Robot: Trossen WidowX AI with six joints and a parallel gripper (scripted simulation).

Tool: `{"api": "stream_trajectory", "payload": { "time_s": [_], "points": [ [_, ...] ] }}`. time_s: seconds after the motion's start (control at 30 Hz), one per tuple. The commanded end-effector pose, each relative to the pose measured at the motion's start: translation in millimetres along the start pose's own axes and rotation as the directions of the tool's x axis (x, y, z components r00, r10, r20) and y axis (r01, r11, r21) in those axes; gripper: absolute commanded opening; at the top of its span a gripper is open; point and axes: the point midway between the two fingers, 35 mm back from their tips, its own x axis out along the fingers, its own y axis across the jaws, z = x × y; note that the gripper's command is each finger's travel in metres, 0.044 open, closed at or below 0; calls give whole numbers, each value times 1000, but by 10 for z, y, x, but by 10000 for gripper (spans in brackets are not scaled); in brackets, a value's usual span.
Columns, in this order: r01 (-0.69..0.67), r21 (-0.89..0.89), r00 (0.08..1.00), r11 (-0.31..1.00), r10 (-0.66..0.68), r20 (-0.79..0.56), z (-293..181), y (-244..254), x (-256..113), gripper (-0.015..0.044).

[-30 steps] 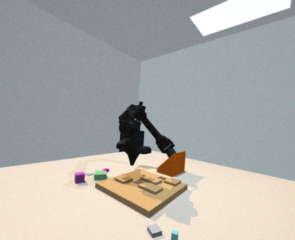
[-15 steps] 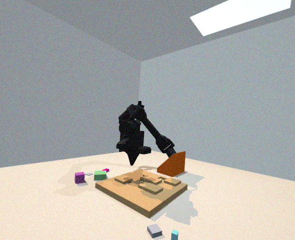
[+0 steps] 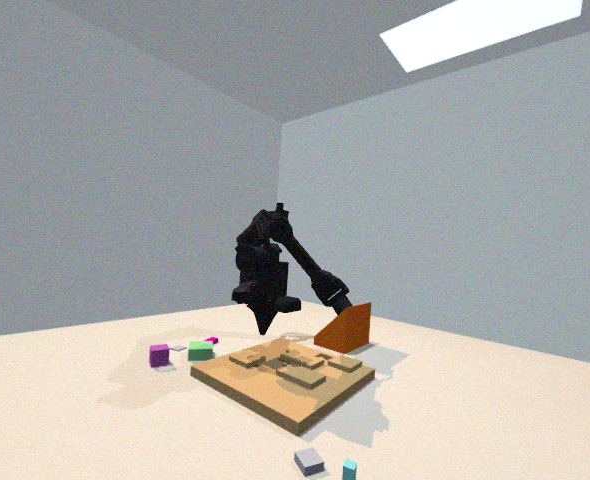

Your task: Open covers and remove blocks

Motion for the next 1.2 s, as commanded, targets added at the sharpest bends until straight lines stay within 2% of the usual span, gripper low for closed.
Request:
{"api": "stream_trajectory", "payload": {
  "time_s": [0.0, 1.17],
  "points": [
    [5, -8, 1000, 1000, -5, -8, -19, -6, 68, 0],
    [7, -8, 1000, 1000, -7, -8, -27, -20, 411, 0]
  ]
}}
